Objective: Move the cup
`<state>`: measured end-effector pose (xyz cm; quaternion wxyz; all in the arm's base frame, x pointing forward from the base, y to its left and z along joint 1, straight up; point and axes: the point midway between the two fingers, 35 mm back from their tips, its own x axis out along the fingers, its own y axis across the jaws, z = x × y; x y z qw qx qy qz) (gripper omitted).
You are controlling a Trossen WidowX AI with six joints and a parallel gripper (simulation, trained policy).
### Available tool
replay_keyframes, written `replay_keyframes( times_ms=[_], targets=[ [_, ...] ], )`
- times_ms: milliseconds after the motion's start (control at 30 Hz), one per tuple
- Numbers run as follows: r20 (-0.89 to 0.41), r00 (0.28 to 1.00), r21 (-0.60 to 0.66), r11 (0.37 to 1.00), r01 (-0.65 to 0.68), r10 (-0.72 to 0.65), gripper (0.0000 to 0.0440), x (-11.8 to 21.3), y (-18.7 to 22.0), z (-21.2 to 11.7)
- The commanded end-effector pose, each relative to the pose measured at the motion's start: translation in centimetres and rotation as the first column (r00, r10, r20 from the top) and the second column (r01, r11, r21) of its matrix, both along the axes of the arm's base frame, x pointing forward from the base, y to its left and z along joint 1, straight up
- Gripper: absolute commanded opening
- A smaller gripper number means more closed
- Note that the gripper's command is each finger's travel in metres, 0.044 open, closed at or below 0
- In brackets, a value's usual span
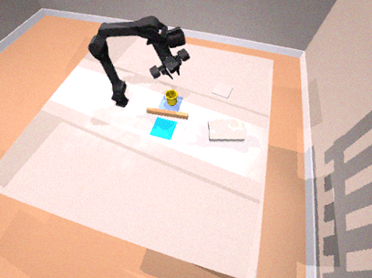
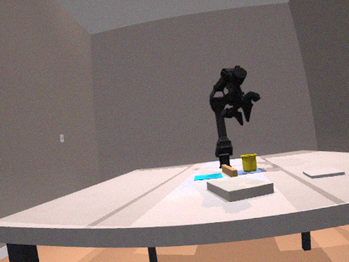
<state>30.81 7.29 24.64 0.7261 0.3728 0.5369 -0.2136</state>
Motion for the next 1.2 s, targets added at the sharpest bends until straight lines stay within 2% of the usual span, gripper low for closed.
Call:
replay_keyframes(
  times_ms=[0, 533, 1167],
  targets=[
    [-0.075, 0.997, -0.026, 1.000, 0.016, -0.018, 0.0154, -0.4, -0.2, -1.4],
    [-0.308, 0.948, -0.119, 0.992, 0.048, -0.083, 0.0160, -2.3, -1.0, -5.8],
    [-0.420, 0.892, -0.203, 0.975, 0.088, -0.168, 0.0181, -3.6, -1.1, -11.0]
  ],
)
